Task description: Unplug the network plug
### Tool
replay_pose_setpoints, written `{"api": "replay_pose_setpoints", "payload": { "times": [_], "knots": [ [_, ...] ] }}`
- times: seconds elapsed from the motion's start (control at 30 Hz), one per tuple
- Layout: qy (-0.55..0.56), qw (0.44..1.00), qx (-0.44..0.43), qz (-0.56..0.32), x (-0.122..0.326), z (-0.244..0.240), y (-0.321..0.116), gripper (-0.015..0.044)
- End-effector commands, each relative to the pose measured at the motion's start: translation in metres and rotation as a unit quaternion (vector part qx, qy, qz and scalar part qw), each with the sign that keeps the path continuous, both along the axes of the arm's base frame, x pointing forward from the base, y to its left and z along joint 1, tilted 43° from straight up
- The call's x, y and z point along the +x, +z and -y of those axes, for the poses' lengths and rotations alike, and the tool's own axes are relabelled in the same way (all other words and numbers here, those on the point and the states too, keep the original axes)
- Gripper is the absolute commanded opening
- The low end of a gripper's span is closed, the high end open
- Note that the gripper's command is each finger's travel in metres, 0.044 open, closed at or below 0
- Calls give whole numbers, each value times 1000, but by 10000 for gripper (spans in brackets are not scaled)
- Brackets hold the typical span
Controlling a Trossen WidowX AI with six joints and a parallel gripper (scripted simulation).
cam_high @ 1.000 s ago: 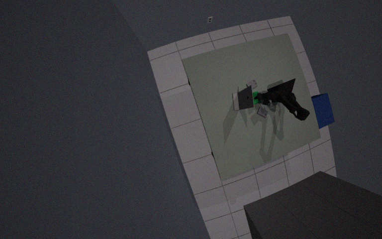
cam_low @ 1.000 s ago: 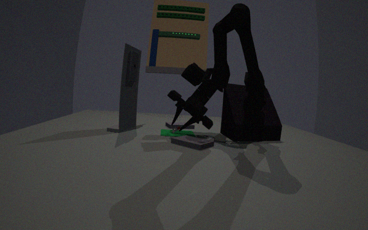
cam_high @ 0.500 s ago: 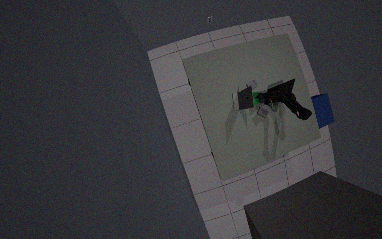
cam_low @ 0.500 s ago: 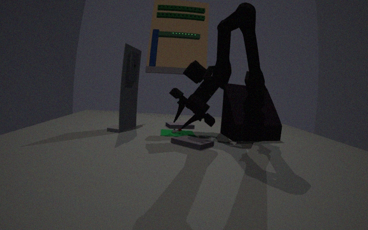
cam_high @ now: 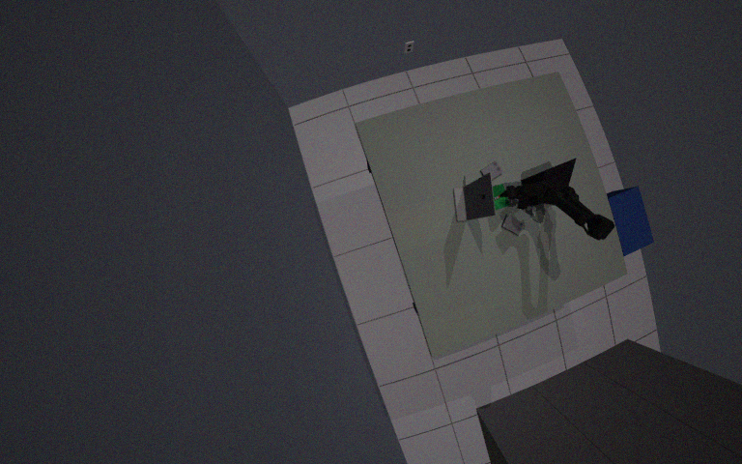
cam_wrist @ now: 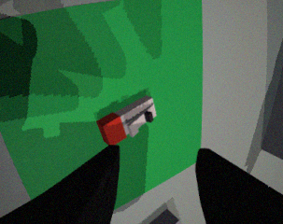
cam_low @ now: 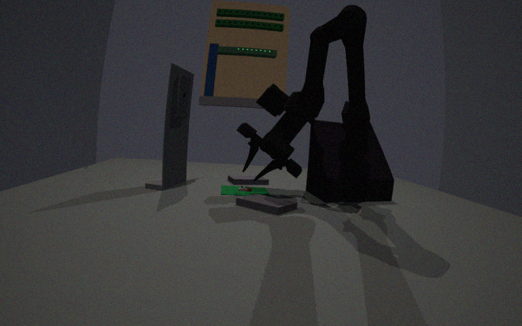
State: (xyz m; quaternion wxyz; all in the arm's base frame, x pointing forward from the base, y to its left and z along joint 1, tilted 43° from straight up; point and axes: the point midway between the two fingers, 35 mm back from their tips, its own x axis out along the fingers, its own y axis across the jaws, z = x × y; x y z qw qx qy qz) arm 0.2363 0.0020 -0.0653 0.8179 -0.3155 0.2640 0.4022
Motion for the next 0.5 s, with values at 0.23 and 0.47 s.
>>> {"api": "replay_pose_setpoints", "payload": {
  "times": [0.23,0.47],
  "knots": [
    [3,1000,-2,3,1,7,6,156],
    [3,1000,-3,2,2,12,10,156]
  ]
}}
